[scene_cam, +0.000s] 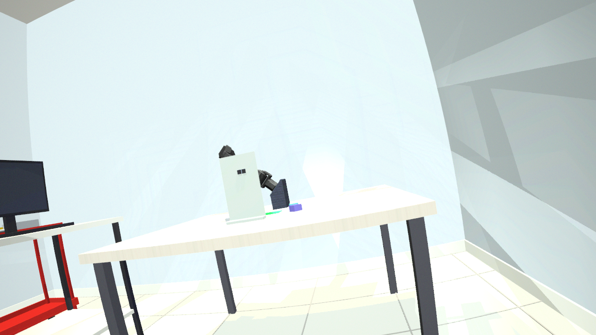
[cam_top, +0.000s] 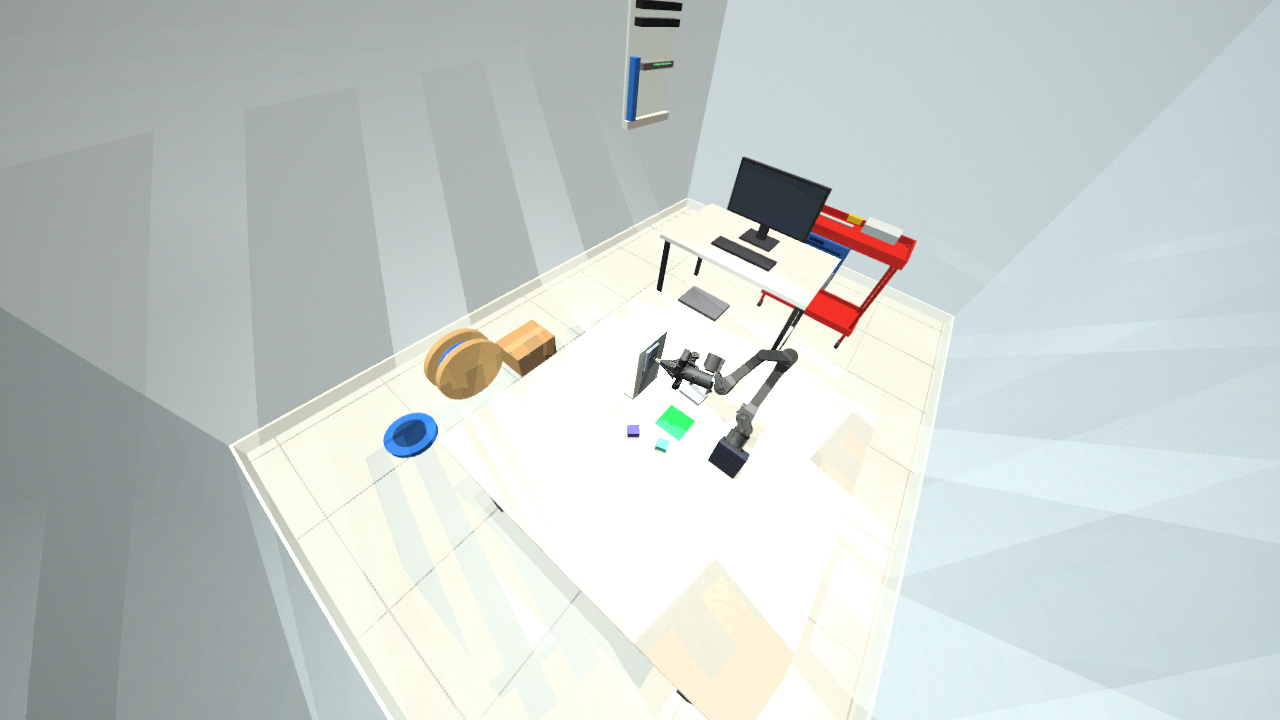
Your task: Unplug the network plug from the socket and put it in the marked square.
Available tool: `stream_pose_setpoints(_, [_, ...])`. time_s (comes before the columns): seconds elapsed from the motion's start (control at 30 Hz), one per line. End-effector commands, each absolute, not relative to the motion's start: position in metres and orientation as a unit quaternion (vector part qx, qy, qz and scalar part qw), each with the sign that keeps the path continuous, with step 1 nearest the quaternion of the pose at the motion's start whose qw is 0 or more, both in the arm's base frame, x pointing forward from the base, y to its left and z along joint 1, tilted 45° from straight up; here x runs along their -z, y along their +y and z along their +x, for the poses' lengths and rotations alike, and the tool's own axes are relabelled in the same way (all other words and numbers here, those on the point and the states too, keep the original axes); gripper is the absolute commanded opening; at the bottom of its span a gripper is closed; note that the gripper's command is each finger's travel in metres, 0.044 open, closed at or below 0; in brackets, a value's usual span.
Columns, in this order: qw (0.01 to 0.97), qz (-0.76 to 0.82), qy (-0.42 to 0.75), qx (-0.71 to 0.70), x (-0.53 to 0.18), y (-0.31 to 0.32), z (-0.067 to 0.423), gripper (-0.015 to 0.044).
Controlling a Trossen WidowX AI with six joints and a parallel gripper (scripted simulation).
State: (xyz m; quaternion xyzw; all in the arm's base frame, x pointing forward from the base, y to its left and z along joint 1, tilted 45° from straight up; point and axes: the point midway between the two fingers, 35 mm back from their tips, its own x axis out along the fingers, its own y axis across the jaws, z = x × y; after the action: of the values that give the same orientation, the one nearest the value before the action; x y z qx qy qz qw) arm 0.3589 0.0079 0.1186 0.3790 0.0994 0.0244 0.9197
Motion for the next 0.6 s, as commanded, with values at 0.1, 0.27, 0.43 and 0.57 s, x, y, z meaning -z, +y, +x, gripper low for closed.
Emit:
stream_pose_setpoints(0.1, [0.919,0.380,0.100,-0.024,-0.1182,0.0080,0.3540,0.0000])
stream_pose_setpoints(0.27, [0.919,0.380,0.100,-0.024,-0.1182,0.0080,0.3513,0.0000])
stream_pose_setpoints(0.43, [0.919,0.380,0.100,-0.024,-0.1184,0.0080,0.3488,0.0000])
stream_pose_setpoints(0.57, [0.919,0.380,0.100,-0.024,-0.1186,0.0079,0.3470,0.0000])
